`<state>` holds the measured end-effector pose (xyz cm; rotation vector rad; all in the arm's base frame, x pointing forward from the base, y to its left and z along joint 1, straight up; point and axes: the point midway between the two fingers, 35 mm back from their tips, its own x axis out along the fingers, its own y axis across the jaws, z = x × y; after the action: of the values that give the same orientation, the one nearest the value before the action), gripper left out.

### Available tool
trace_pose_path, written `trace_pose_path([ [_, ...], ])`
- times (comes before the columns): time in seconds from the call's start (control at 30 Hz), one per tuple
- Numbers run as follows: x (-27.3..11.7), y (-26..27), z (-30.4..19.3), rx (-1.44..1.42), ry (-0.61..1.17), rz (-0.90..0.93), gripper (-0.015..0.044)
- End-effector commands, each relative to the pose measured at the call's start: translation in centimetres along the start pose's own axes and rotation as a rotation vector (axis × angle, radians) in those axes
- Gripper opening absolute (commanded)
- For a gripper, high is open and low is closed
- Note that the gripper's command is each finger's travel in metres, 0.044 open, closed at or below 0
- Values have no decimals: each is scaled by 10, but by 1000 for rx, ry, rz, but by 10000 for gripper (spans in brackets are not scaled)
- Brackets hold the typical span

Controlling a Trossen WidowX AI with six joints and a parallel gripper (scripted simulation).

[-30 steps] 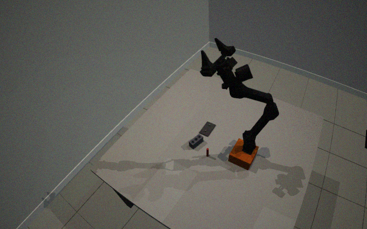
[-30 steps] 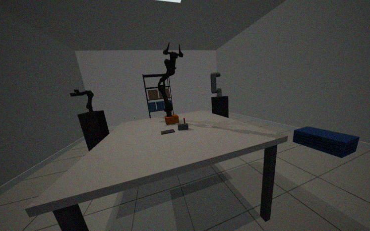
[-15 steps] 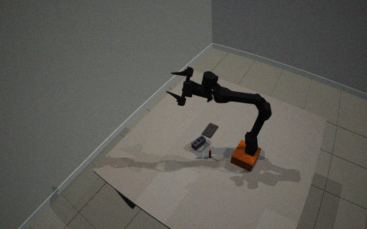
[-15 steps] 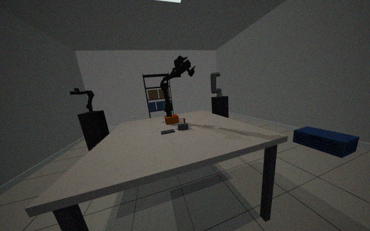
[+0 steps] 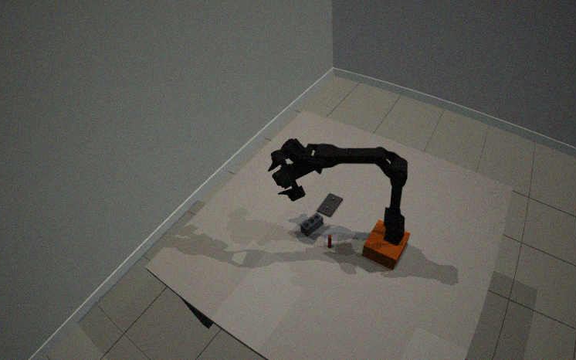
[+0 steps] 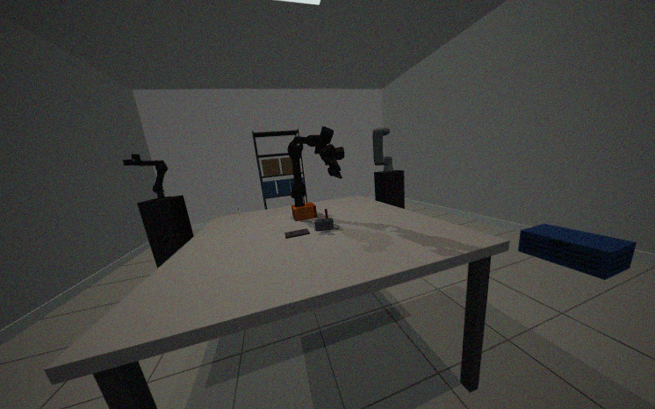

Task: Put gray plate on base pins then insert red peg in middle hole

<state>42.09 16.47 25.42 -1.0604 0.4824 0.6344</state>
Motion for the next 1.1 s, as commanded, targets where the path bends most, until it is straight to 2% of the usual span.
trace_pose_path([
  [0.0, 19, 38, -42, -26, 144, 195, 440],
  [0.3, 14, 122, -130, -43, 440, 700, 440],
  [0.47, 16, 125, -132, -43, 445, 710, 440],
  [0.63, 56, 163, -156, -43, 445, 710, 440],
  [1.07, 69, 174, -160, -43, 445, 710, 440],
])
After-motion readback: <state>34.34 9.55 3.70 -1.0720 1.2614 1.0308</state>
